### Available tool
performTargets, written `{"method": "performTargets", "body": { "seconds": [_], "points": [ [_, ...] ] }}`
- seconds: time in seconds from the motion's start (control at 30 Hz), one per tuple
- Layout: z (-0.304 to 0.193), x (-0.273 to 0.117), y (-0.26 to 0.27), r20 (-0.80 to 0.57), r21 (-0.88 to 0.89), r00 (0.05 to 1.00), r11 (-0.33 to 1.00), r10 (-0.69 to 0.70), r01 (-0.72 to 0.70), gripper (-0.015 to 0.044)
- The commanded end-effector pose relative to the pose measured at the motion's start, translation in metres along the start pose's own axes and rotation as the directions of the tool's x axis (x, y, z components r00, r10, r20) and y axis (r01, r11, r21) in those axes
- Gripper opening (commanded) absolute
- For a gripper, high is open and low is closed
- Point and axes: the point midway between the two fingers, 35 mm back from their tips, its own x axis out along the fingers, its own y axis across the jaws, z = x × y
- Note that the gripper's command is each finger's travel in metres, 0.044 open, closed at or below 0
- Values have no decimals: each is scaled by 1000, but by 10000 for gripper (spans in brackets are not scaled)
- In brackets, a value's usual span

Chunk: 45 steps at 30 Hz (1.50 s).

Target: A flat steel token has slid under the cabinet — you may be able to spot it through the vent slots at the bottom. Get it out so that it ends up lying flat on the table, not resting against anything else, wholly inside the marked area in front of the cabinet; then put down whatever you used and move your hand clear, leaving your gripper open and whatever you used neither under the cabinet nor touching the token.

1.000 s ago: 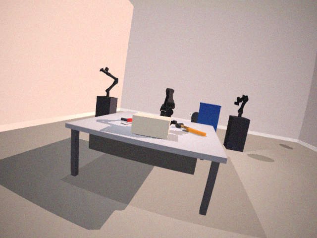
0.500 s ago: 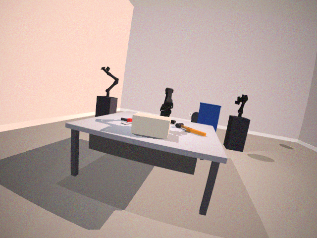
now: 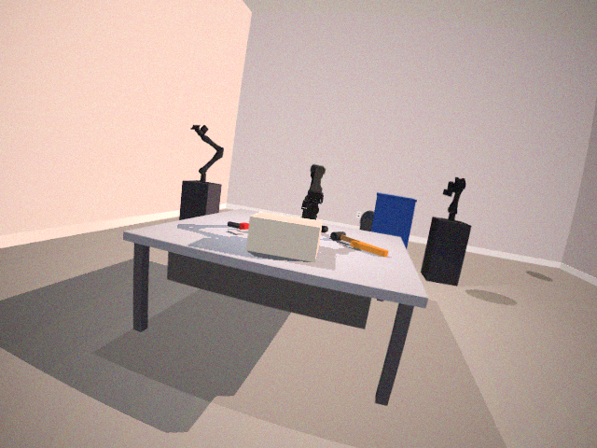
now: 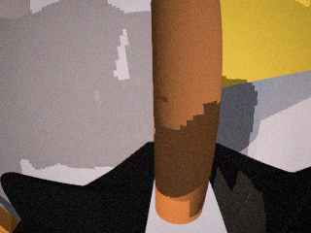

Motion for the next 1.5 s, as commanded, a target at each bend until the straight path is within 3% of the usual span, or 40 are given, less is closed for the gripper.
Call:
{"method": "performTargets", "body": {
  "seconds": [0.0,1.47],
  "points": [
    [0,1,-9,0,8,1000,1000,-9,9,0],
    [-12,1,-30,-1,8,1000,1000,-11,11,0]
  ]
}}
